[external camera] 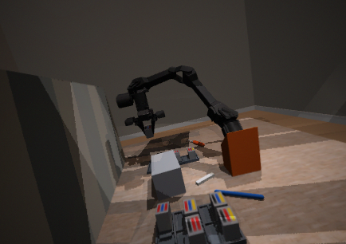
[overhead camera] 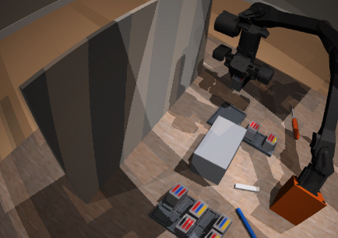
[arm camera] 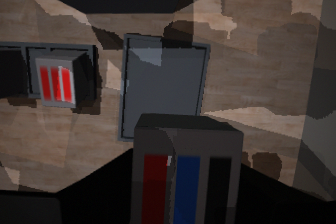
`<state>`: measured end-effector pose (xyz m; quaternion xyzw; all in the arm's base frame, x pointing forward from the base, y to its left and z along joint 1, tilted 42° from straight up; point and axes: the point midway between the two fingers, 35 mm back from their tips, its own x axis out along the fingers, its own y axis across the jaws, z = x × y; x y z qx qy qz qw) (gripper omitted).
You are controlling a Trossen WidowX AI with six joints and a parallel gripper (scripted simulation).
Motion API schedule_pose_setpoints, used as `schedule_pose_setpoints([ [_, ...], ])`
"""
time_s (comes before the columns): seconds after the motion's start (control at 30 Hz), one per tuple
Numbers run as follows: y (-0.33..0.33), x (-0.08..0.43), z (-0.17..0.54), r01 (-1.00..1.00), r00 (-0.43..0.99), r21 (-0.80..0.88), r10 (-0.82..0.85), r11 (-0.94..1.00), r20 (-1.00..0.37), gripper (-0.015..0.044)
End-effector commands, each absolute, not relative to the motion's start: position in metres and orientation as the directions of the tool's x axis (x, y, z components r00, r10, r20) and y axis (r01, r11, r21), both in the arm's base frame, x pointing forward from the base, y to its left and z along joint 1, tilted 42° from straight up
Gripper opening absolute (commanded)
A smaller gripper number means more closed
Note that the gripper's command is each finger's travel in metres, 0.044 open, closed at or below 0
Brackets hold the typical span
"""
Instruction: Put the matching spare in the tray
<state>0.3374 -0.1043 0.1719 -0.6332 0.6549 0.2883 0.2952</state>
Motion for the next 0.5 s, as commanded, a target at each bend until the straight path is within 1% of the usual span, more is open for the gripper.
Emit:
schedule_pose_setpoints([
  [0.0,-0.104,0.337,0.171,-1.0,-0.019,0.008,-0.661,0.02,-0.75,0.0],
  [0.47,-0.114,0.34,0.16,-1.0,-0.019,0.008,-0.66,0.02,-0.751,0.0],
])
